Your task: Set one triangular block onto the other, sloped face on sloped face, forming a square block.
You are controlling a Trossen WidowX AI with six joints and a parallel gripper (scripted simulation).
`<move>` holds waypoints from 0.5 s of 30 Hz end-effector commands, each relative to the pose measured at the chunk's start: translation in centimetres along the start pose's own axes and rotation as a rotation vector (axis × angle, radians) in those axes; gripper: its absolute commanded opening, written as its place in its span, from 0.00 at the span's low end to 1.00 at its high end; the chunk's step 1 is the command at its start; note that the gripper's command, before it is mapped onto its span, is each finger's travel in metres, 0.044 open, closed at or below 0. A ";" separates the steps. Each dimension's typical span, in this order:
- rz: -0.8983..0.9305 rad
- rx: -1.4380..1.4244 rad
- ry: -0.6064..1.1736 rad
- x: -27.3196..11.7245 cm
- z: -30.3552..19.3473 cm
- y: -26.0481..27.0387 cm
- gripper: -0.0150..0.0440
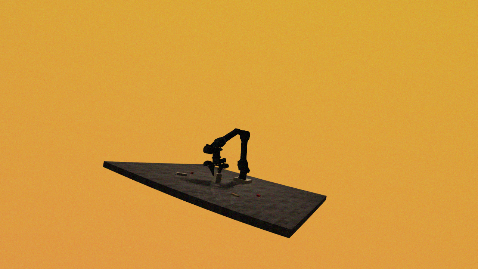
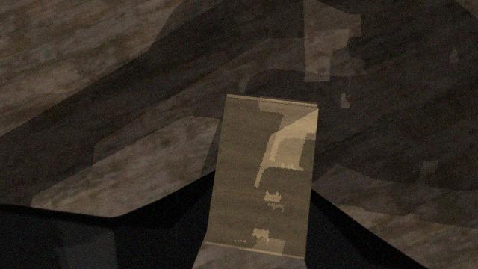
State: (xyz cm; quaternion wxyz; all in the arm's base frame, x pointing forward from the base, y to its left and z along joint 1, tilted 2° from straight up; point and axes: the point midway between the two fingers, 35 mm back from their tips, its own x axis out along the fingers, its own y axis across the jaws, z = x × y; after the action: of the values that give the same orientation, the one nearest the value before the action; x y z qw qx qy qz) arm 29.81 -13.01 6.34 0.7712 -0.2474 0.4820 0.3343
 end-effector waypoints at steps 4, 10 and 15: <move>-0.001 0.004 -0.003 0.1 0.0 0.0 0.25; -0.001 0.005 -0.002 0.2 0.0 0.0 0.25; -0.001 0.001 0.000 0.1 0.0 0.0 0.25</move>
State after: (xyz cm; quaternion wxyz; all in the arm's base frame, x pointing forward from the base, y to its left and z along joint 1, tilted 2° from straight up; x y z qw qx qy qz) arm 29.86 -12.95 6.22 0.7716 -0.2470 0.4819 0.3336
